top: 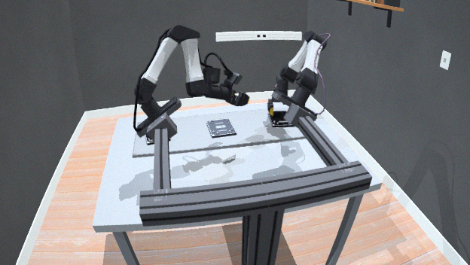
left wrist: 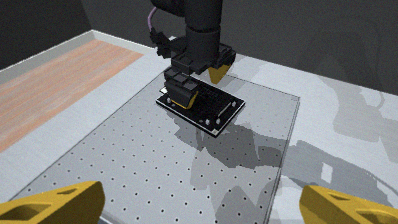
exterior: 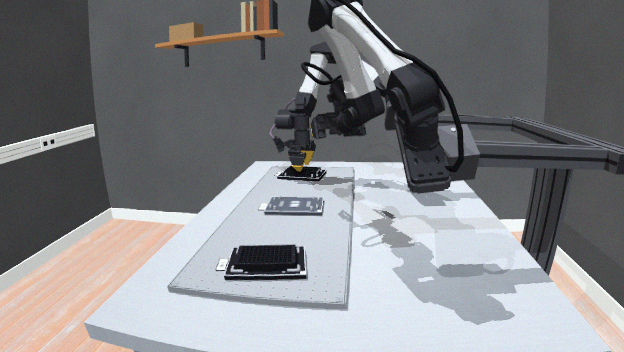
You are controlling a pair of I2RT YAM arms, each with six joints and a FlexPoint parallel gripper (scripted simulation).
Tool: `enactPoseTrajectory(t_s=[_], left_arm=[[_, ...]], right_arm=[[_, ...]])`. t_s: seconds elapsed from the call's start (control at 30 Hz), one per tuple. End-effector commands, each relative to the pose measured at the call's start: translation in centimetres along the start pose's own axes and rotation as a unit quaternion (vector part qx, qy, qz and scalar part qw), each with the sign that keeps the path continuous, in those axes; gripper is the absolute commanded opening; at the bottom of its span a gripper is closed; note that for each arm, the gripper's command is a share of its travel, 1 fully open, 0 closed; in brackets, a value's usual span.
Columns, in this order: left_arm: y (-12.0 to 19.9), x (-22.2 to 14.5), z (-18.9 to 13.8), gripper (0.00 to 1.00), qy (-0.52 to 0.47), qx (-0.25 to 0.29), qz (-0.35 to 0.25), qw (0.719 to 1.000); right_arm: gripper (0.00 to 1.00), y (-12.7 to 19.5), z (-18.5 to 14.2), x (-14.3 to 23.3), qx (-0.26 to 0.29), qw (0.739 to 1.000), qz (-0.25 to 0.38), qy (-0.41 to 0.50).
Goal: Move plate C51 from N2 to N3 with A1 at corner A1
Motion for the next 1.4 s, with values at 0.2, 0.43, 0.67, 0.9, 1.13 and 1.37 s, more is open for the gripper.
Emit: enactPoseTrajectory(t_s=[0.2,0.43,0.67,0.9,1.13,1.37], left_arm=[[-0.2,-0.1,0.6,1.00,0.000,-0.012,-0.001,1.000],[-0.2,-0.1,0.6,1.00,0.000,-0.012,-0.001,1.000],[-0.2,-0.1,0.6,1.00,0.000,-0.012,-0.001,1.000],[-0.2,-0.1,0.6,1.00,0.000,-0.012,-0.001,1.000],[-0.2,-0.1,0.6,1.00,0.000,-0.012,-0.001,1.000],[-0.2,-0.1,0.6,1.00,0.000,-0.012,-0.001,1.000]], right_arm=[[1.00,-2.0,-0.2,0.0,0.000,1.000,0.005,-0.003],[0.98,-2.3,-0.2,0.0,0.000,1.000,0.005,-0.005],[0.95,-2.3,-0.3,0.0,0.000,1.000,0.004,-0.005],[0.88,-2.3,-0.3,0.0,0.001,1.000,0.005,-0.006],[0.79,-2.0,-0.2,0.7,-0.001,1.000,0.007,0.002],[0.65,0.1,0.3,0.3,-0.009,1.000,0.001,0.002]])
Point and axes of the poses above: on each arm, the point where the finger pads meet when closed, its own y axis back along the fingers, its own x axis across the jaws, z = x × y, the point moved 3 cm from there along y, back along the fingers, and after that the axes turned 15 degrees about y, right-handed, at the moved point
